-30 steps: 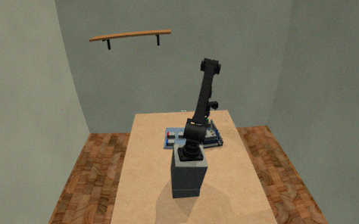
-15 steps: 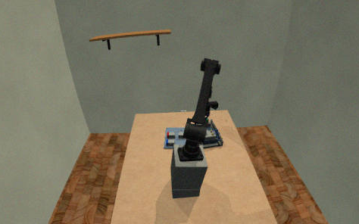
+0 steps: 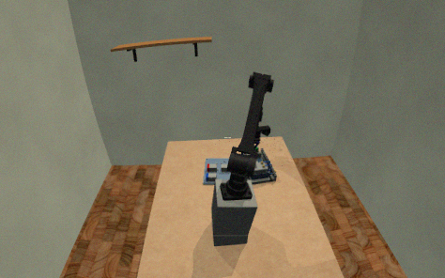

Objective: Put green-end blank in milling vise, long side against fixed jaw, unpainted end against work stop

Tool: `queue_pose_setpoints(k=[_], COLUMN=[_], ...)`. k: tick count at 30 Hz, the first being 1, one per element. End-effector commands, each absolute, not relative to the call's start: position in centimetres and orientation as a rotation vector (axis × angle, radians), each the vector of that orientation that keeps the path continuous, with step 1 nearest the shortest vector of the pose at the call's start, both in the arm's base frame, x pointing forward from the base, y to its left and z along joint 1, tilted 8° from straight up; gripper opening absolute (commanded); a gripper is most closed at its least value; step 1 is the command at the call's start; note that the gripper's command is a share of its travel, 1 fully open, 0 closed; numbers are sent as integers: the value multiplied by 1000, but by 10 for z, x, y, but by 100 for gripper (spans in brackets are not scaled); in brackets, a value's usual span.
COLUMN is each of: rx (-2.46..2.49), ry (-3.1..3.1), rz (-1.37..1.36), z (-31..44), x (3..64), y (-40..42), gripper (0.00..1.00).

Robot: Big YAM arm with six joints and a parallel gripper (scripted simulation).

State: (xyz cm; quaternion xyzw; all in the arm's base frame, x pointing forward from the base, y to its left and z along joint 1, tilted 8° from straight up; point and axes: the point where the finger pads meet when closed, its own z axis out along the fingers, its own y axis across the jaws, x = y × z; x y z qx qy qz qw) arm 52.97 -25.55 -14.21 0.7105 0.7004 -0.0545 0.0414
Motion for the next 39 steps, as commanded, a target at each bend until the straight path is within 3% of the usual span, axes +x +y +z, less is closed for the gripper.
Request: queue_pose_setpoints(k=[1,39], rx=[2150,2148], ry=[2123,2119], rz=[-140,-138], z=[-134,-131], x=[543,543], y=[-251,-253], gripper=[0,0])
